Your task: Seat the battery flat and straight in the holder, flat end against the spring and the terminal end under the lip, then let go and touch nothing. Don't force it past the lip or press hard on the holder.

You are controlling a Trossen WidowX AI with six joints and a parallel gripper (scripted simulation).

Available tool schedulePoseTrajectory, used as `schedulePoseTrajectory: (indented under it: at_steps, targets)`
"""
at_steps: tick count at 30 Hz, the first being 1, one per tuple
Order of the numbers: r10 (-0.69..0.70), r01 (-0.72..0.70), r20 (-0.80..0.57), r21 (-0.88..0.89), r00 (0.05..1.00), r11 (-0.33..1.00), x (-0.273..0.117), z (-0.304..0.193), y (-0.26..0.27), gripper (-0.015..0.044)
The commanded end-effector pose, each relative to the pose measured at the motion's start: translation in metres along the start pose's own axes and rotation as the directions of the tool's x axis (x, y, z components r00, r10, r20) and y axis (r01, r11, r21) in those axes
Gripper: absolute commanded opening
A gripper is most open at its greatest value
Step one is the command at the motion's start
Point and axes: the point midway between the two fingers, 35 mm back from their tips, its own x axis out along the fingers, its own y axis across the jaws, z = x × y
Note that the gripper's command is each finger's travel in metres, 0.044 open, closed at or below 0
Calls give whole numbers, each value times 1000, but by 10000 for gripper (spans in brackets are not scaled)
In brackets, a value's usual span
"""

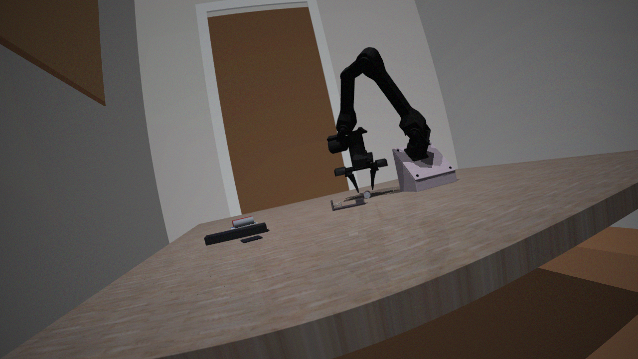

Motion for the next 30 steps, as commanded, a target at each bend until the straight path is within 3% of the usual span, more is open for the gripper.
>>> schedulePoseTrajectory:
  at_steps: [1, 9, 14, 18, 25, 30]
  targets:
    - [7, -7, 8, 5, 1000, 1000, 10, 1, 3, 238]
    - [6, -6, 10, 4, 1000, 1000, 21, 2, 4, 238]
    - [6, -6, 10, 4, 1000, 1000, 21, 2, 4, 107]
    - [6, -6, 10, 4, 1000, 1000, 21, 2, 4, 80]
    - [6, -6, 10, 4, 1000, 1000, 19, 2, 3, 76]
    - [5, -5, 7, 4, 1000, 1000, -17, 1, 2, 76]
